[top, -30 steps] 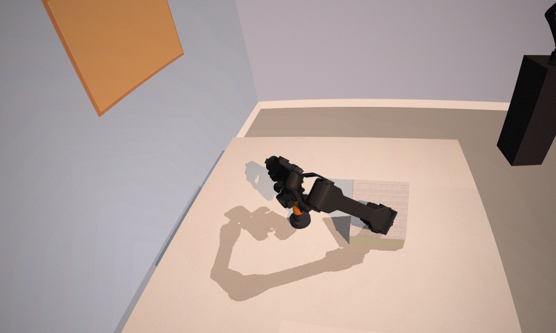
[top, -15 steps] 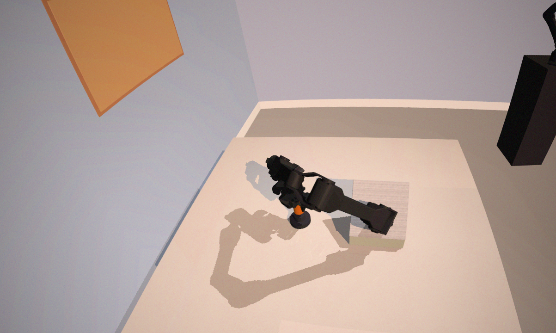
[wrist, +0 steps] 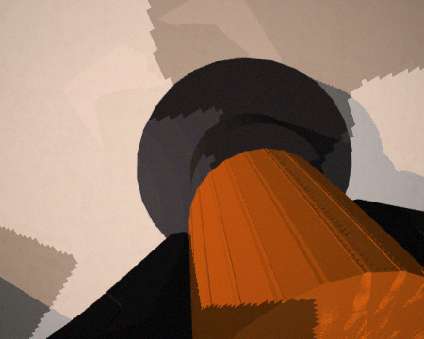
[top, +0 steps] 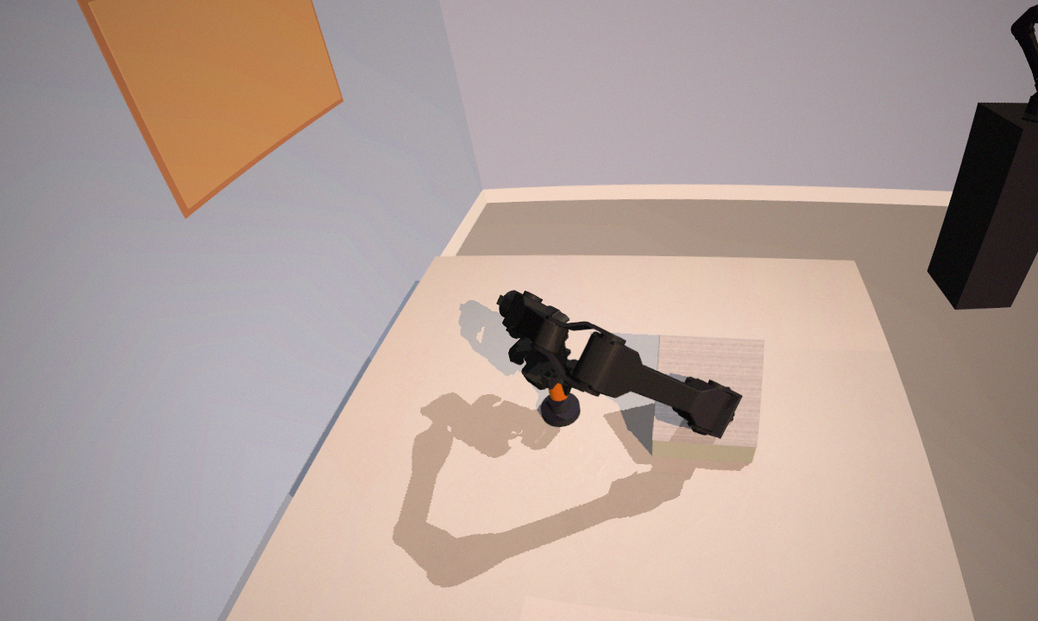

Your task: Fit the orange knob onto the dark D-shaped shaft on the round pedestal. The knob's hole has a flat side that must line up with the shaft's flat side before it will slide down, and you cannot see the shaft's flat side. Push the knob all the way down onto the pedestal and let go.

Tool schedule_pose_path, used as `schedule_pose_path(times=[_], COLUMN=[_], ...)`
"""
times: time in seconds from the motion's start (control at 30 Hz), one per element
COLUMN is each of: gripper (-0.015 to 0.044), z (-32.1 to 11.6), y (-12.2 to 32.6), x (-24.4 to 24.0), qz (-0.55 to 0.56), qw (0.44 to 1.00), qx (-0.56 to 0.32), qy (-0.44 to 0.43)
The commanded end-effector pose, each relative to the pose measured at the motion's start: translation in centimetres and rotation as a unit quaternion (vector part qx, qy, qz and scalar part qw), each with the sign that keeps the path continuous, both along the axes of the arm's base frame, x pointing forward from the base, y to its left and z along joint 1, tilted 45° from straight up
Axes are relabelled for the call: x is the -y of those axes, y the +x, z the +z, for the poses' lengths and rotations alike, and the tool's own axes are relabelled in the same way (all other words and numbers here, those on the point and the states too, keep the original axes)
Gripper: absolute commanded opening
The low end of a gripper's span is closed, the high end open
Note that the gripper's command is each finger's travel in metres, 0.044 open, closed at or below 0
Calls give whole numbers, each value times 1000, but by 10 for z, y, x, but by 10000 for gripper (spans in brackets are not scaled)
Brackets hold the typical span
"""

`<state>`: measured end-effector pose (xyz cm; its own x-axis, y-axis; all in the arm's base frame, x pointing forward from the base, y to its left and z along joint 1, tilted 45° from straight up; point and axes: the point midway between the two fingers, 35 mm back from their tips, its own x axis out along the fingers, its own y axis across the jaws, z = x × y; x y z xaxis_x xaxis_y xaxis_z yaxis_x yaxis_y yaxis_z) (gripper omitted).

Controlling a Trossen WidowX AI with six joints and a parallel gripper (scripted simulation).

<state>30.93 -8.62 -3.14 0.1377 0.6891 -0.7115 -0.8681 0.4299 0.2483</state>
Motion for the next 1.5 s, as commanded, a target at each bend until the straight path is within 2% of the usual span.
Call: schedule_pose_path(times=[0.0, 0.17, 0.37, 1.03, 1.27, 1.47], gripper=[0, 0, 0, 0, 0, 0], z=[2, 4, 5, 4, 4, 2], y=[1, 2, 5, 6, 3, 0], x=[2, 4, 4, 4, 4, 2], qz=[2, 11, 76, 76, 146, 149], qw=[1000, 1000, 994, 994, 978, 977], qx=[4, 13, 76, 76, 143, 147], qy=[-1, -3, -16, -16, -29, -30])
